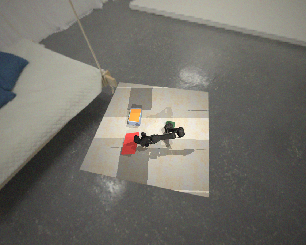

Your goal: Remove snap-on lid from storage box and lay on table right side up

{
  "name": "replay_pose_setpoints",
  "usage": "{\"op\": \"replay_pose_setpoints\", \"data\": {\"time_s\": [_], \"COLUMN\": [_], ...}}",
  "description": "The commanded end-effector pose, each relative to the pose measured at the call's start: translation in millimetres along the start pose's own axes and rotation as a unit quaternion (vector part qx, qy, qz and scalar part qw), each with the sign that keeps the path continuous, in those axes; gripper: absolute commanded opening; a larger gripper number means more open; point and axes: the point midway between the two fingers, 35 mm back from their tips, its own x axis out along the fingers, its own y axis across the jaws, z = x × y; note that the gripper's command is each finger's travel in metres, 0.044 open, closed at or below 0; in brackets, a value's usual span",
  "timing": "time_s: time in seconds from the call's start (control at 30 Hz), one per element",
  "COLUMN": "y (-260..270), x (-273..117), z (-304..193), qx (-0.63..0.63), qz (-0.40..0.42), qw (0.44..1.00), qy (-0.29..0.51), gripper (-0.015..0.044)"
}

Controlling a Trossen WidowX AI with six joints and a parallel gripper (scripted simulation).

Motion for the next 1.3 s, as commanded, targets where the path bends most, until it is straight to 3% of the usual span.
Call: {"op": "replay_pose_setpoints", "data": {"time_s": [0.0,1.27], "y": [-0.1,-23.0], "x": [1.9,21.5], "z": [1.2,1.1], "qx": [0.003,0.003], "qz": [0.006,0.006], "qw": [1.0,1.0], "qy": [-0.003,-0.002], "gripper": [0.0,0.0]}}
